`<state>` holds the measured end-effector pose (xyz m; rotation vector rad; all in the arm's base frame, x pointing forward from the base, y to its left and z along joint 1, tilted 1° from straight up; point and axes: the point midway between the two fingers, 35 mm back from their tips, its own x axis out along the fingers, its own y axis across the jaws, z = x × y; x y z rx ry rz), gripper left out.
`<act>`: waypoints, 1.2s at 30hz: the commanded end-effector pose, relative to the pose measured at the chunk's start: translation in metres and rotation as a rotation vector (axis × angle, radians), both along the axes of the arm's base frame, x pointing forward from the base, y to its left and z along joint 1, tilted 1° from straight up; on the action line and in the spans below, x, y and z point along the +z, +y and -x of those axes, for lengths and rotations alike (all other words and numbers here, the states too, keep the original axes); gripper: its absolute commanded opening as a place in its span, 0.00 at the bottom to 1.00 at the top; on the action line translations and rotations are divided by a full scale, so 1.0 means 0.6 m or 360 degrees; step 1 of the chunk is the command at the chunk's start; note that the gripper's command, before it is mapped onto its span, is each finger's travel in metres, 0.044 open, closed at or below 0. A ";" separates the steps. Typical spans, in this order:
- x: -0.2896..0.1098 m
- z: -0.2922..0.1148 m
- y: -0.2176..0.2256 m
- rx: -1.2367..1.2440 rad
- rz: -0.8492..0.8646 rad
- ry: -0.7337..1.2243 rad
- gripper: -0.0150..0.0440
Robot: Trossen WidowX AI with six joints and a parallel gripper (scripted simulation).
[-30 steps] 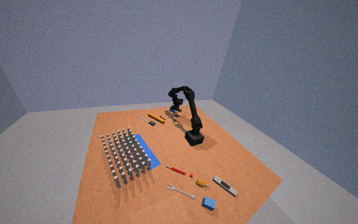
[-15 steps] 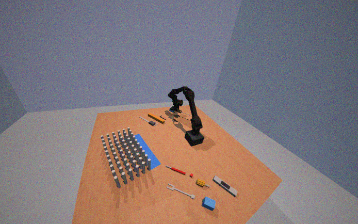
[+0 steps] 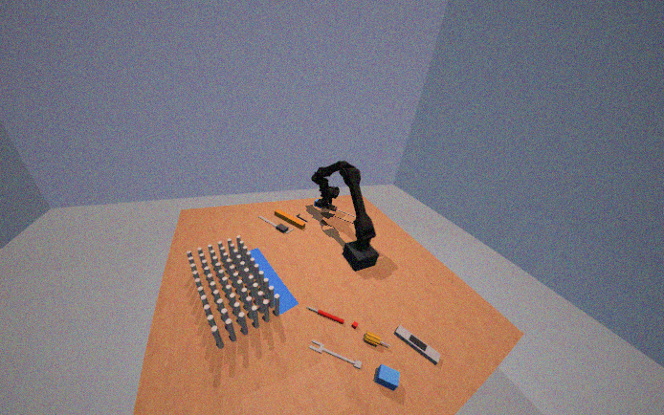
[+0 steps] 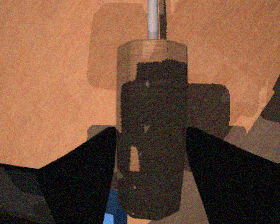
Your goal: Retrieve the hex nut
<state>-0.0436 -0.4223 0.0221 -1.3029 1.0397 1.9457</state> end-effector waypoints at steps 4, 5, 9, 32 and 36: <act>-0.017 0.002 0.006 -0.0004 -0.0019 0.0011 0.25; -0.018 0.002 0.007 -0.0004 -0.0019 0.0011 0.25; -0.024 0.002 0.008 -0.0004 -0.0019 0.0011 0.25; -0.056 0.002 0.015 -0.0004 -0.0019 0.0011 0.25; -0.060 0.002 0.016 -0.0004 -0.0020 0.0011 0.25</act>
